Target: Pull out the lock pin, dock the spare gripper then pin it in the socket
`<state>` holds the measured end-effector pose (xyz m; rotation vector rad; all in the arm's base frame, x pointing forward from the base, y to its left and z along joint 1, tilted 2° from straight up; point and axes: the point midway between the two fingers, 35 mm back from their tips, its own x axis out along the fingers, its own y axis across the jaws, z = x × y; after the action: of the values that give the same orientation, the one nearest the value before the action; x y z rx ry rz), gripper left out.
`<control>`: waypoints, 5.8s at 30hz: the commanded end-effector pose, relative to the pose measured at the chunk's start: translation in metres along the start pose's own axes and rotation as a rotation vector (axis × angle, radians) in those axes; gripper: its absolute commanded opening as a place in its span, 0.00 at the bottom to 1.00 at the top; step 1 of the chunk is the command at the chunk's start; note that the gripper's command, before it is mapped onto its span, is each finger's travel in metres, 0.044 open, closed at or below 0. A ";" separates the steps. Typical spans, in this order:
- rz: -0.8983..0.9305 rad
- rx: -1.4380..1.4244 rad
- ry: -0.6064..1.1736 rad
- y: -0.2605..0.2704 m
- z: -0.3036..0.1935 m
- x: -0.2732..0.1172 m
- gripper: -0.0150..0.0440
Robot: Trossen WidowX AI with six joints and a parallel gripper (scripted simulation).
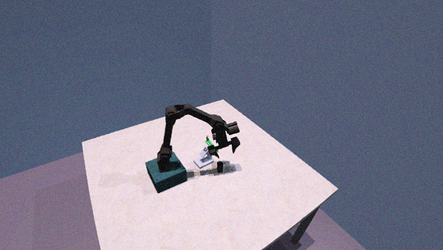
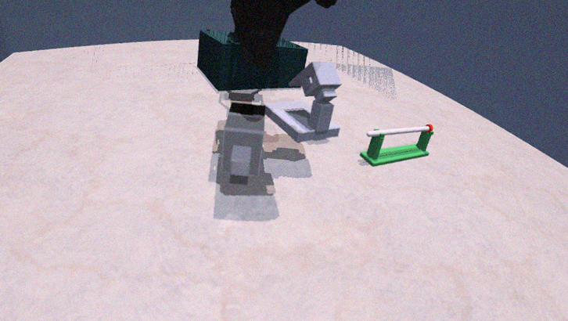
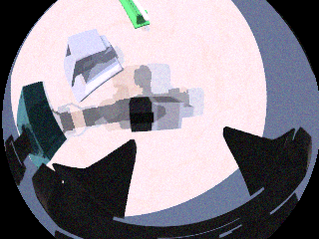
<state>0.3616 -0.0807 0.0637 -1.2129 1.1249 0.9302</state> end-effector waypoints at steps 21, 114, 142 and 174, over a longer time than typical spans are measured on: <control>-0.279 1.680 -0.198 0.000 -0.002 -0.020 1.00; -0.264 1.717 -0.213 0.030 0.001 0.110 0.60; -0.266 1.717 -0.214 0.007 -0.002 0.044 0.25; -0.237 1.715 -0.183 0.009 0.000 -0.001 0.25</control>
<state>0.3536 -0.0820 0.0629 0.1867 1.0627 -0.2720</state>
